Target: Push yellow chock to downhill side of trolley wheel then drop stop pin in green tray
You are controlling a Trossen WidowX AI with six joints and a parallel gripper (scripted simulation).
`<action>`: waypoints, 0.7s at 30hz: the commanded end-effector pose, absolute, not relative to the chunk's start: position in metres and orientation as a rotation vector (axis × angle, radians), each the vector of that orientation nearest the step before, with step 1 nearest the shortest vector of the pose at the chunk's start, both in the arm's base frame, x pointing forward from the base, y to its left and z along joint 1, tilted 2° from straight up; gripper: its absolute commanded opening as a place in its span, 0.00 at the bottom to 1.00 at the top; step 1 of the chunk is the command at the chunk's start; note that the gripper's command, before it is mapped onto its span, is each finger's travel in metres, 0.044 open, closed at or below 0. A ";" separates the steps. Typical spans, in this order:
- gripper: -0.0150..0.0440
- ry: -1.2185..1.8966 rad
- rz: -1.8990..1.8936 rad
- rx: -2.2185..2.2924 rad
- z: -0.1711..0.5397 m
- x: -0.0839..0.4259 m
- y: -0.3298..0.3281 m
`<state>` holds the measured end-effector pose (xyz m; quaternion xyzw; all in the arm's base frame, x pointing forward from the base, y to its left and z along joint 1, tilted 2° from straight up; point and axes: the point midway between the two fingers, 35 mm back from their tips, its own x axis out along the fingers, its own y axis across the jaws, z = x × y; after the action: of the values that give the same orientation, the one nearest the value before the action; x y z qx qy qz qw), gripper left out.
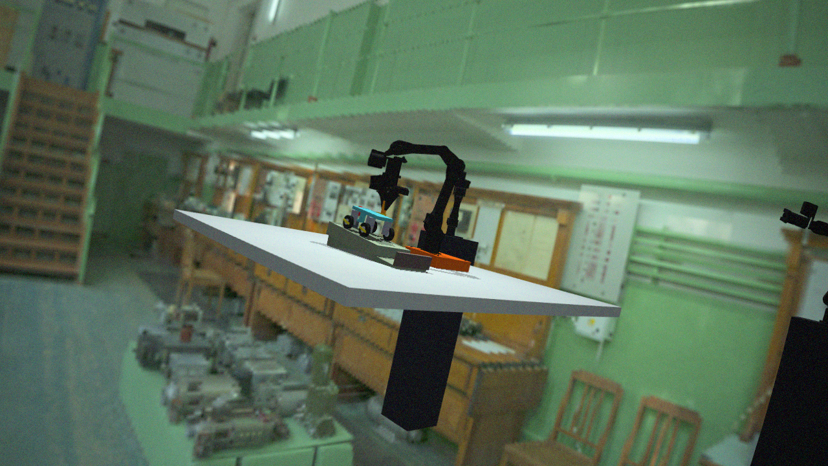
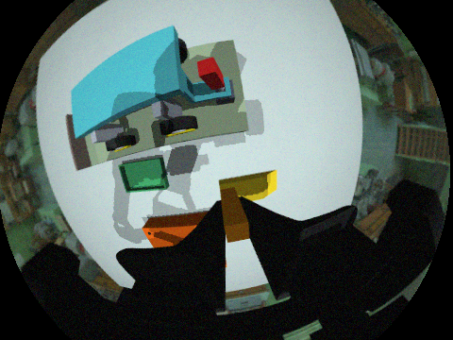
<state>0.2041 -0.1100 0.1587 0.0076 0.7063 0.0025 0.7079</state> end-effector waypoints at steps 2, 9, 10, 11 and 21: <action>0.25 1.572 0.009 0.026 0.157 0.208 -0.090; 0.25 1.572 0.011 0.028 0.157 0.215 -0.066; 0.25 1.572 0.011 0.028 0.157 0.216 -0.062; 0.25 1.572 0.011 0.028 0.157 0.217 -0.059; 0.25 1.571 0.014 0.031 0.156 0.225 -0.023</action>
<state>0.2231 -0.0352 0.1572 0.0109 0.7071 0.0058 0.7070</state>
